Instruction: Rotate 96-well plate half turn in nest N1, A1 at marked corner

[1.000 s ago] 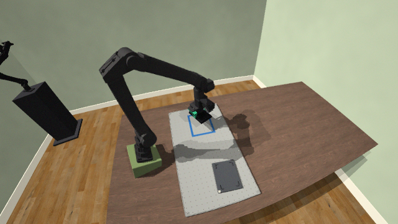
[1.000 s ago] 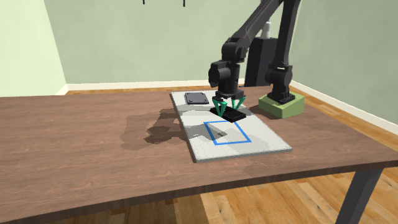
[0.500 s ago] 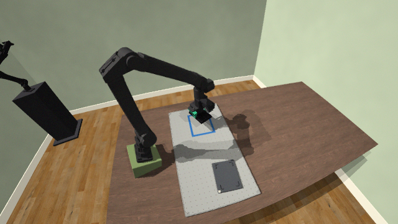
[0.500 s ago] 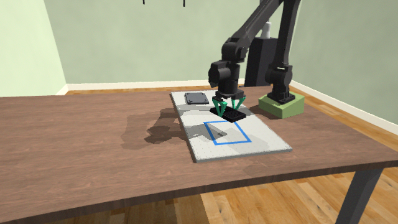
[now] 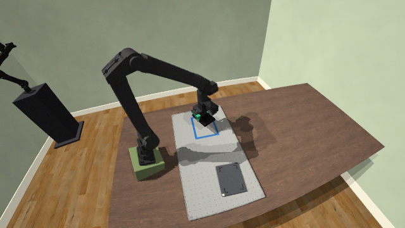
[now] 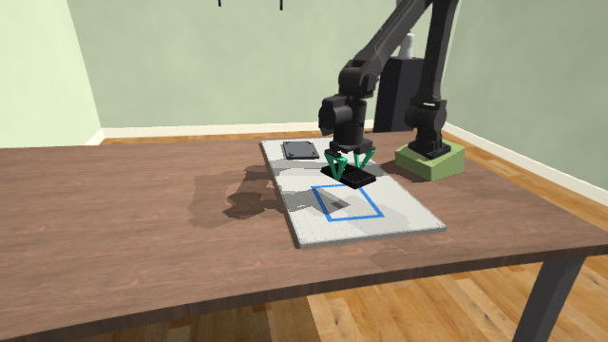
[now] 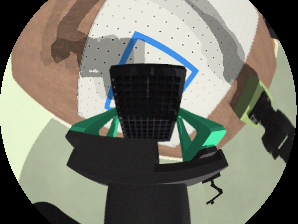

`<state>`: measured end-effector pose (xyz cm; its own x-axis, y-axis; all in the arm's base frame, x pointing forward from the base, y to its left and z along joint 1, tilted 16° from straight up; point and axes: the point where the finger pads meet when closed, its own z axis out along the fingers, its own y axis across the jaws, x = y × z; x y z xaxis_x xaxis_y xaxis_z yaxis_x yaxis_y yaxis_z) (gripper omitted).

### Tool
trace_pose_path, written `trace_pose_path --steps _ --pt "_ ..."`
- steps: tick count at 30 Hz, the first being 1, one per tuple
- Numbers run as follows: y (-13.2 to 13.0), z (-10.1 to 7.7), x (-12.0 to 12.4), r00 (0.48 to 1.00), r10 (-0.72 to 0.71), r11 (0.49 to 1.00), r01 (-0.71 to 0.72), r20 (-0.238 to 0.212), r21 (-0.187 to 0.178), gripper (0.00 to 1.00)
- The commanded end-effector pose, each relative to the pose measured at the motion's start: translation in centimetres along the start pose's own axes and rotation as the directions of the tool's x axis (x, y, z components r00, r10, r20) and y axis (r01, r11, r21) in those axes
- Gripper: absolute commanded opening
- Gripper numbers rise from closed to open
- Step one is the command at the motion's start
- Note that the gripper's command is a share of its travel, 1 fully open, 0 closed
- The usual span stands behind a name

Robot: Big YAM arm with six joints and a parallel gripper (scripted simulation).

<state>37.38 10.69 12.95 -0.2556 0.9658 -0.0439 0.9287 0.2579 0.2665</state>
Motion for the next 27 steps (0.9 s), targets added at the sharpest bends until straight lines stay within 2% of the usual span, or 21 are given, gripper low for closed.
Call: trace_pose_path --steps 1,2,7,9,12,15,17,20,23,24,27 --pt "0.8 0.3 -0.3 1.000 -0.009 1.000 0.009 0.004 -0.018 0.00" --pt "0.5 0.5 -0.3 1.000 -0.009 1.000 0.009 0.005 -0.012 0.00" --pt "1.3 0.3 -0.3 1.000 -0.007 1.000 0.007 0.005 -0.027 0.00" --pt "0.7 0.8 -0.4 1.000 -0.007 1.000 0.007 0.005 -0.015 0.00" --pt "1.1 0.7 -0.4 1.000 -0.005 1.000 0.005 0.005 -0.025 0.00" --pt "0.6 1.2 -0.4 1.000 -0.006 1.000 0.006 0.005 -0.014 0.00" --pt "1.2 1.0 -0.4 1.000 -0.006 1.000 0.006 0.005 -0.025 0.00" --pt "0.6 1.6 -0.4 1.000 -0.006 1.000 0.006 0.005 -0.014 0.00" --pt "0.9 1.5 -0.4 1.000 -0.006 1.000 0.006 0.005 -0.019 0.00" --pt "1.8 1.0 -0.3 1.000 -0.006 0.999 0.006 0.004 -0.039 0.00" --pt "1.0 1.7 -0.4 1.000 -0.006 1.000 0.006 0.005 -0.021 0.00"
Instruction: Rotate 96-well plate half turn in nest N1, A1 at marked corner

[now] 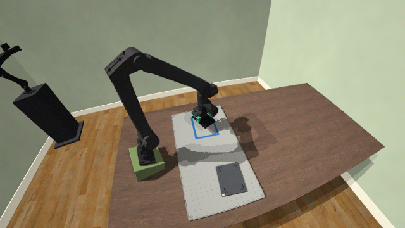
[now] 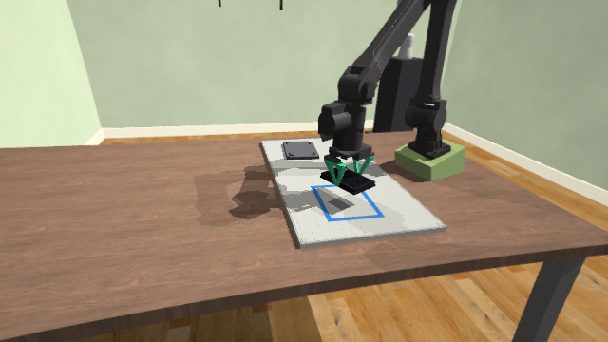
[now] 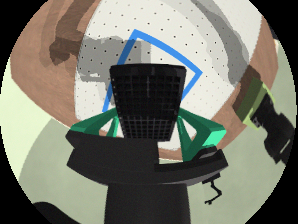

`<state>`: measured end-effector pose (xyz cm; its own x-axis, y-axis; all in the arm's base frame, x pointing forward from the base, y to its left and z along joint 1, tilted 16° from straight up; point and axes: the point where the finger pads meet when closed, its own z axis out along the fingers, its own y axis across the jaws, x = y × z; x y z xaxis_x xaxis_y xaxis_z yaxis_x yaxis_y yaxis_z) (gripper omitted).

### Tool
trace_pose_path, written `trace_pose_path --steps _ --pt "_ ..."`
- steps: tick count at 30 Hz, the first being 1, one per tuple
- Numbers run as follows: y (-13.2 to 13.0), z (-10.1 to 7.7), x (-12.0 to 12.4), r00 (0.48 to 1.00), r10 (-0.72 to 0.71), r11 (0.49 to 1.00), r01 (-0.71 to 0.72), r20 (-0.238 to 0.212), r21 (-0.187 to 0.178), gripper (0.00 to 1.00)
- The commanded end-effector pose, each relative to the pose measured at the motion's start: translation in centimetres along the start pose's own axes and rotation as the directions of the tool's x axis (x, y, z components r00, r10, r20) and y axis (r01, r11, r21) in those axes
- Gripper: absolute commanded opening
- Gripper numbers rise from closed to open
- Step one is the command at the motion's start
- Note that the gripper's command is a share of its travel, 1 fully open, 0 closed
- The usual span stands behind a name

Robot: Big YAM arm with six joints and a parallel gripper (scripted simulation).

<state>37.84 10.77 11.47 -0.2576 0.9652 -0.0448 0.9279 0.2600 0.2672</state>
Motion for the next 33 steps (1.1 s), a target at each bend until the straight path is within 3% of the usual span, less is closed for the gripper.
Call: trace_pose_path --steps 1,33 --pt "0.7 0.4 -0.4 1.000 -0.003 1.000 0.004 0.004 -0.015 0.00" --pt "0.9 2.1 -0.4 1.000 -0.003 1.000 0.004 0.003 -0.020 0.00"
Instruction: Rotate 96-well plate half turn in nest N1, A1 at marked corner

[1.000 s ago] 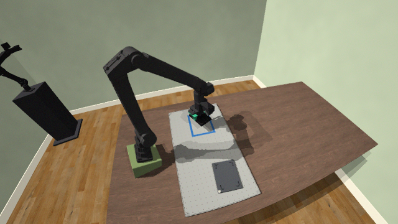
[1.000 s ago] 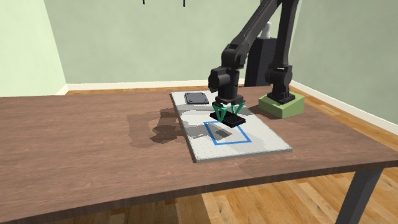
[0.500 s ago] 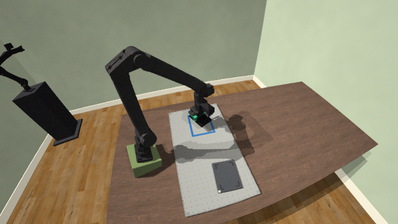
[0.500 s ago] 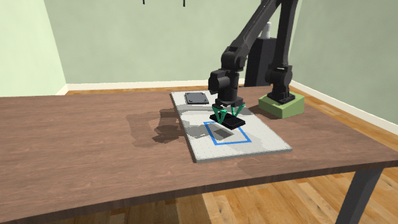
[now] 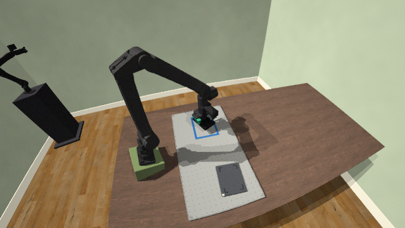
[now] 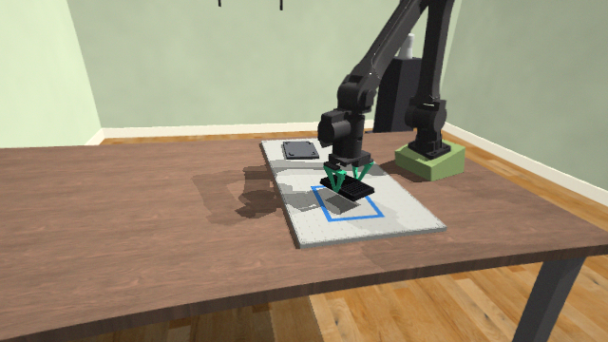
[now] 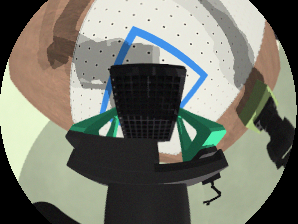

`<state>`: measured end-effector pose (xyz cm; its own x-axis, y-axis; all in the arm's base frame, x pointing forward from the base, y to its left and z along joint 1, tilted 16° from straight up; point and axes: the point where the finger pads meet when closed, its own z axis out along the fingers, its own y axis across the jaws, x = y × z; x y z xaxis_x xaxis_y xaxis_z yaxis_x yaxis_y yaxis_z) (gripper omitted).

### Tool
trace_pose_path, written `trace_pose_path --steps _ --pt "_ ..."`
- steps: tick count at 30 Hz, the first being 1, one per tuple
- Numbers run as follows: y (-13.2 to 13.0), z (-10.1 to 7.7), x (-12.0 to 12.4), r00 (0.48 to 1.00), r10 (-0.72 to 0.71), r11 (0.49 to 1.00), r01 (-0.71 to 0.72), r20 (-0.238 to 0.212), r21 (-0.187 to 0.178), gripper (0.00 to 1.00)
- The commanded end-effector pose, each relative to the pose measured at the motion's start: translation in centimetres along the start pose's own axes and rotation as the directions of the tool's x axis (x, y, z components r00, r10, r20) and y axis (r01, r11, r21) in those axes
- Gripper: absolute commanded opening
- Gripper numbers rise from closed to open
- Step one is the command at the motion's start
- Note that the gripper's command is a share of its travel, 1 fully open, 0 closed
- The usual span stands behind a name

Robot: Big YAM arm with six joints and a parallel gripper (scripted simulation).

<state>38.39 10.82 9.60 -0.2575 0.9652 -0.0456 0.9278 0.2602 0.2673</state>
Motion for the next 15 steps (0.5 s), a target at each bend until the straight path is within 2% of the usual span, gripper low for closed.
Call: trace_pose_path --steps 1,14,15 --pt "0.64 0.36 -0.42 1.000 -0.003 1.000 0.003 0.003 -0.015 0.00" --pt "0.61 1.11 -0.39 1.000 -0.004 1.000 0.004 0.002 -0.014 0.00" --pt "1.57 0.66 -0.37 1.000 -0.004 0.999 0.004 0.002 -0.033 0.00"
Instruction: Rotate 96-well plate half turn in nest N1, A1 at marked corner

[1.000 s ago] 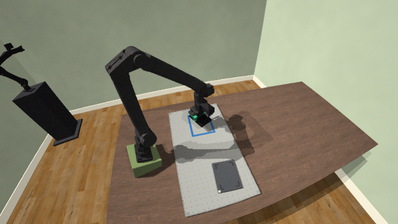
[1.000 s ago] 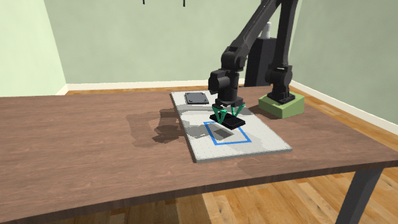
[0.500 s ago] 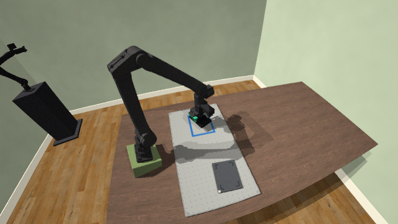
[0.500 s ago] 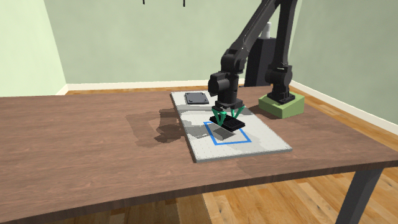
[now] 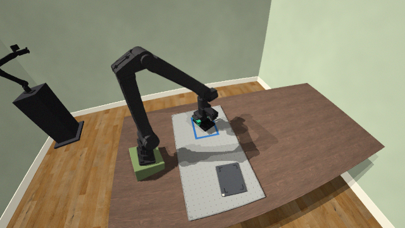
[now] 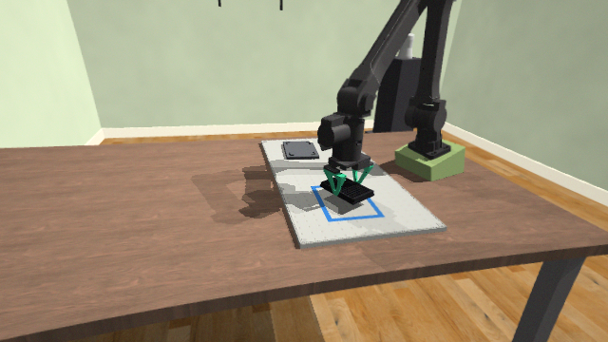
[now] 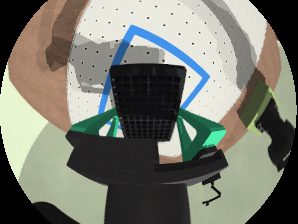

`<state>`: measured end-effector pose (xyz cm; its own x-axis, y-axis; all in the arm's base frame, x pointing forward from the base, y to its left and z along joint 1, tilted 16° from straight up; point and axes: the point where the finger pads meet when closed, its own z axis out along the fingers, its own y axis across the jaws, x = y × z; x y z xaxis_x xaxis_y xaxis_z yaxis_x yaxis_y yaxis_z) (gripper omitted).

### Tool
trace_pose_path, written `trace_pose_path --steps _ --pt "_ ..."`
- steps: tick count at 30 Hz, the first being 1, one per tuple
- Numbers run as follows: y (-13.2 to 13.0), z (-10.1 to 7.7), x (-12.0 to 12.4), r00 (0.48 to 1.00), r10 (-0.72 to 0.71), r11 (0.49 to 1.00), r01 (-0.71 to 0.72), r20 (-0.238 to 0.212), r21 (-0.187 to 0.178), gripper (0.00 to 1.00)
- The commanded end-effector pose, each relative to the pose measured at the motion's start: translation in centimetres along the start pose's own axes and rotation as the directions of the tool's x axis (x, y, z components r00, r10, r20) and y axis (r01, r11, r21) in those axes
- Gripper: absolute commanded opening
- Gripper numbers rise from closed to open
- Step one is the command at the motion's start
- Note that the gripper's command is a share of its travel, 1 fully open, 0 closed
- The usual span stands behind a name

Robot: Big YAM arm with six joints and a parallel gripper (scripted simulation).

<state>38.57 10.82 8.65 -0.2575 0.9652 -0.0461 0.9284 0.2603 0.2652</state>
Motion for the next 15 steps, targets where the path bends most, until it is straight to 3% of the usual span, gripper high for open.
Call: trace_pose_path --steps 1,5,15 --pt "1.5 -0.1 -0.4 1.000 -0.003 0.999 0.003 0.002 -0.032 0.00" --pt "0.6 0.6 -0.4 1.000 -0.003 1.000 0.003 0.002 -0.015 0.00" --pt "1.0 1.0 -0.4 1.000 -0.003 1.000 0.003 0.002 -0.023 0.00"
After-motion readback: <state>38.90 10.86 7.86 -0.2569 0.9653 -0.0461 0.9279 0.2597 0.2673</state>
